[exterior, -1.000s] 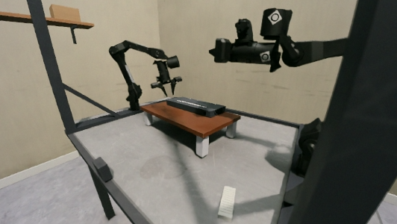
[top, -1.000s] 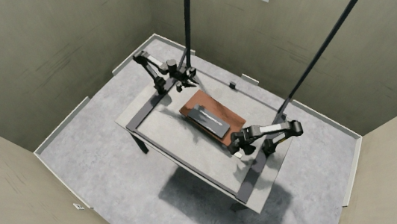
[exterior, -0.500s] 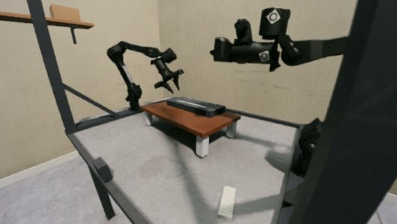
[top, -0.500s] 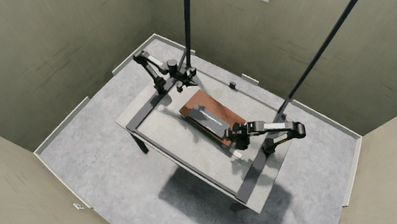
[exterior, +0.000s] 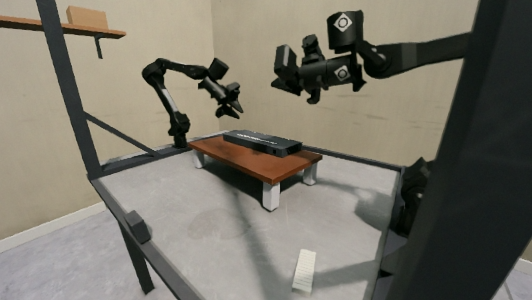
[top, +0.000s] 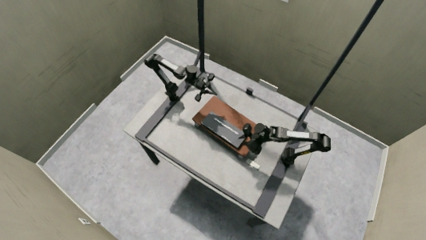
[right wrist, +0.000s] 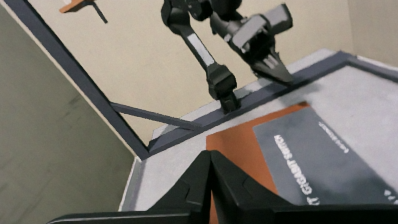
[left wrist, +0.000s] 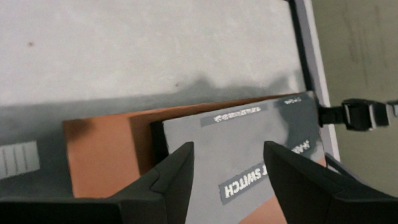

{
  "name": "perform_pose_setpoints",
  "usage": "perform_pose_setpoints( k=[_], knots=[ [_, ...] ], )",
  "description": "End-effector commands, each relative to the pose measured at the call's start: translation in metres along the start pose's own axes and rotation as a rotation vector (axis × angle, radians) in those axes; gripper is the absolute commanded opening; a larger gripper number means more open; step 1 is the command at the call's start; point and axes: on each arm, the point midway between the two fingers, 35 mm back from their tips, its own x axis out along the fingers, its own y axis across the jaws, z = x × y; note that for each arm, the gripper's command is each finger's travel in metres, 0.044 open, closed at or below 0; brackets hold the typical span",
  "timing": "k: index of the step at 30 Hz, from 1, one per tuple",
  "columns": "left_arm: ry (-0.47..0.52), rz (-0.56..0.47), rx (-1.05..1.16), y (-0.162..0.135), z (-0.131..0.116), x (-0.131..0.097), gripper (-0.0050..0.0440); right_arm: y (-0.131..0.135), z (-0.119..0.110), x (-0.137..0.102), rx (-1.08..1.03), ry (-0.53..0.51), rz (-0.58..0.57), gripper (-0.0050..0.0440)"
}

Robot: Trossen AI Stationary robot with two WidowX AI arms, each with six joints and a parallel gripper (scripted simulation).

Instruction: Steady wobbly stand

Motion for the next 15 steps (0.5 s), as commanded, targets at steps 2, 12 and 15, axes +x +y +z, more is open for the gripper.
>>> perform_pose_setpoints(
  k=[2, 12, 15],
  knots=[
    [-0.043, -0.188, 0.252, -0.035, -0.006, -0.013, 0.0189, 0.011, 0.000, 0.007, 0.202, 0.080, -0.012, -0.0050],
    [-0.142, -0.383, 0.574, -0.072, -0.019, -0.032, 0.0189, 0.012, -0.016, 0.017, 0.407, 0.181, -0.072, -0.0050],
    [-0.192, -0.461, 0.691, -0.086, -0.025, -0.043, 0.0189, 0.014, -0.026, 0.022, 0.539, 0.238, -0.122, -0.0050]
  ],
)
